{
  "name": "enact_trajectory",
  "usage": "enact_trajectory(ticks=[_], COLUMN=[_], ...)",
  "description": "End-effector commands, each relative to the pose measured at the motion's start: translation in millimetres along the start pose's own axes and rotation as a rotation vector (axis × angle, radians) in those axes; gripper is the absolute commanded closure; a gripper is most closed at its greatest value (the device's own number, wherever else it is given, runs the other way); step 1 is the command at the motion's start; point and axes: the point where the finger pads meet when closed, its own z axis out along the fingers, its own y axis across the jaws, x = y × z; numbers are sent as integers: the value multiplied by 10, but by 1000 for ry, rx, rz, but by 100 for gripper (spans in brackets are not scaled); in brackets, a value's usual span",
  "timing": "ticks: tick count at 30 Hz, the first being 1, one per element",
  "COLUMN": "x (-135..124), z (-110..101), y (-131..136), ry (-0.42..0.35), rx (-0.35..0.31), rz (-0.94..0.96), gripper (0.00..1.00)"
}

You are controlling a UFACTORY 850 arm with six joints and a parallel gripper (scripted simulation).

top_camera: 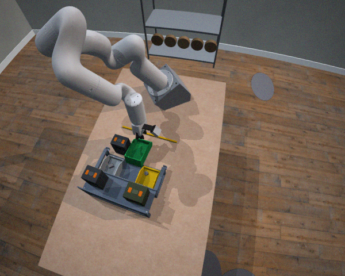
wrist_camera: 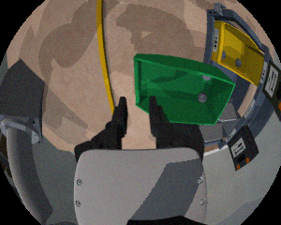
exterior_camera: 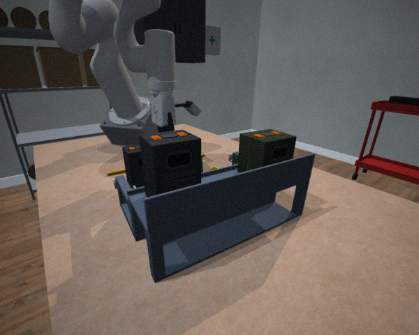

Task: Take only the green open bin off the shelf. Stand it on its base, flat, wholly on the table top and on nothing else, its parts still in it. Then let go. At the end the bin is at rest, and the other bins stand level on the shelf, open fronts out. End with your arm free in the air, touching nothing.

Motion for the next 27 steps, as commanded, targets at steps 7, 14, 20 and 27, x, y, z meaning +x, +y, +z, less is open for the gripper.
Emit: enact_trajectory(ticks=[7, 14, 20, 27], x=[2, 2, 2, 2], z=[-2, -135, -135, -213], y=[3, 381, 381, 602], ry=[0, 0, 0, 1], rx=[-1, -1, -1, -1], rz=[0, 0, 0, 0], gripper=[67, 67, 67, 67])
